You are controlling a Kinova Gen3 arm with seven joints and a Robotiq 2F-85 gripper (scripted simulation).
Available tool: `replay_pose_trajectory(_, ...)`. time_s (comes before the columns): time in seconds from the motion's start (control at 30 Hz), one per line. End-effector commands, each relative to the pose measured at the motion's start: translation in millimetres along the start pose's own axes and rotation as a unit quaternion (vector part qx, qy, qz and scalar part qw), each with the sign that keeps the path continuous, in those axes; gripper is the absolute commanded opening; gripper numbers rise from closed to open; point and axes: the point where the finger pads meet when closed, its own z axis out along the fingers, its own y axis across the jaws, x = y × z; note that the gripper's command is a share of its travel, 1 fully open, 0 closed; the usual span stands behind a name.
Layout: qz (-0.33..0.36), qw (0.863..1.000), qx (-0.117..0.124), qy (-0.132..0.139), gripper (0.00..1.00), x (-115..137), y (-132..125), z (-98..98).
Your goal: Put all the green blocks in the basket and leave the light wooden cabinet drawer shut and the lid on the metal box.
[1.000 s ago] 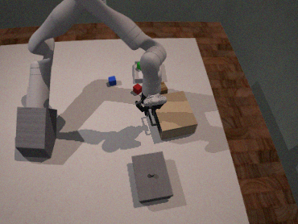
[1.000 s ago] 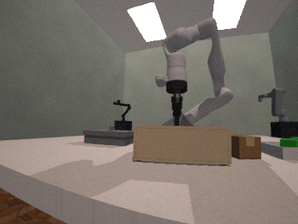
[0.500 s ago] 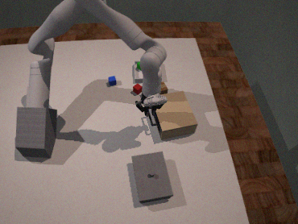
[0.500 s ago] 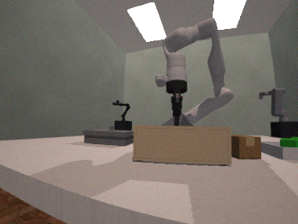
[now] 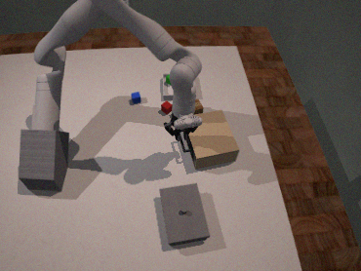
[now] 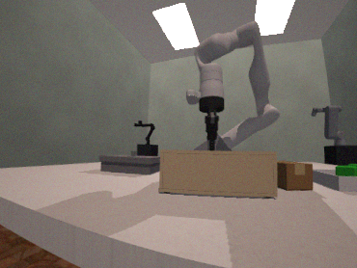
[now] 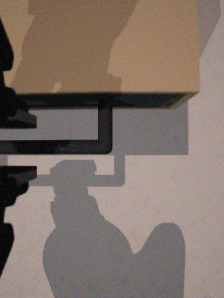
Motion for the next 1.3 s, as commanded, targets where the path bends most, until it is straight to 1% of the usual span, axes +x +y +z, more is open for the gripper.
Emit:
replay_pose_trajectory(0.0, 0.000, 1.000, 0.001, 0.001, 0.30, 0, 0, 0.0)
replay_pose_trajectory(1.27, 0.000, 1.000, 0.001, 0.001, 0.30, 0, 0, 24.8)
